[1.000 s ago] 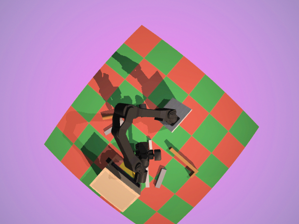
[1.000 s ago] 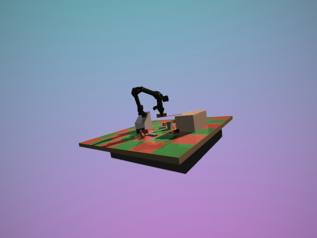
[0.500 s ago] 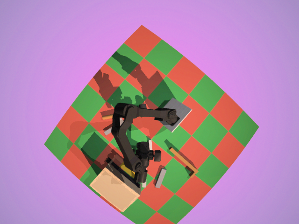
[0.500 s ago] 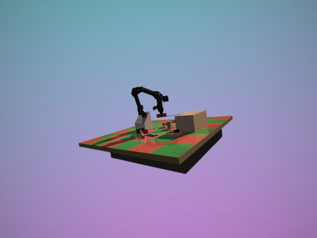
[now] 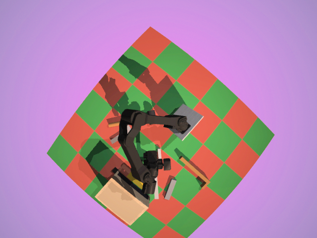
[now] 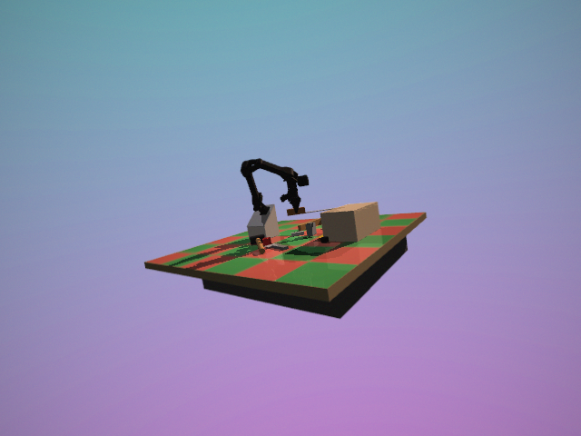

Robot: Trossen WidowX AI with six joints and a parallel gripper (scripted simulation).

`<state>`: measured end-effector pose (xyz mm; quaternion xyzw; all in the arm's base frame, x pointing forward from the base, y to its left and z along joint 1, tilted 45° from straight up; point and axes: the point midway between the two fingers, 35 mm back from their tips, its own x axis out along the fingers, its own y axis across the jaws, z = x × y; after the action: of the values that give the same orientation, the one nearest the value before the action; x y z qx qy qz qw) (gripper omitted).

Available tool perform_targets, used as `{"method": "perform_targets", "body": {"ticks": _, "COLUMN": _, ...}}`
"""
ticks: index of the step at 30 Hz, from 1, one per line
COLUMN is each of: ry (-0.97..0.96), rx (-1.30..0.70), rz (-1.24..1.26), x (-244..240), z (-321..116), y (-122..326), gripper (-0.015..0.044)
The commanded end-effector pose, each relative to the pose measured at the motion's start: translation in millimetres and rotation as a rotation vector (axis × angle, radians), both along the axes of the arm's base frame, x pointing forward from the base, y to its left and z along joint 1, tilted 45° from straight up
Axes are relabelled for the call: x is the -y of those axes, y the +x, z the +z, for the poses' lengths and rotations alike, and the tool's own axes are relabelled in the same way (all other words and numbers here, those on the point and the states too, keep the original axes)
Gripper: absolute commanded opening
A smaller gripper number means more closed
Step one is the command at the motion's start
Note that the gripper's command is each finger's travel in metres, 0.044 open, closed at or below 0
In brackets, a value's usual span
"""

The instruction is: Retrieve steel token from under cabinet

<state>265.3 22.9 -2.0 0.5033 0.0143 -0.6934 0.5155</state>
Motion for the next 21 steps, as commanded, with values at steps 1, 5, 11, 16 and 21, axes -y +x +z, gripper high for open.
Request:
{"method": "perform_targets", "body": {"ticks": 1, "ry": 0.003, "rx": -0.021, "rz": 0.033, "x": -2.0, "z": 0.3, "y": 0.8, "gripper": 0.0000}}
{"method": "perform_targets", "body": {"ticks": 5, "ry": 0.002, "rx": -0.043, "rz": 0.056, "x": -2.0, "z": 0.3, "y": 0.8, "gripper": 0.0000}}
{"method": "perform_targets", "body": {"ticks": 11, "ry": 0.000, "rx": -0.077, "rz": 0.090, "x": -2.0, "z": 0.3, "y": 0.8, "gripper": 0.0000}}
{"method": "perform_targets", "body": {"ticks": 16, "ry": -0.002, "rx": -0.105, "rz": 0.118, "x": -2.0, "z": 0.3, "y": 0.7, "gripper": 0.0000}}
{"method": "perform_targets", "body": {"ticks": 21, "ry": -0.004, "rx": -0.133, "rz": 0.147, "x": -2.0, "z": 0.3, "y": 0.7, "gripper": 0.0000}}
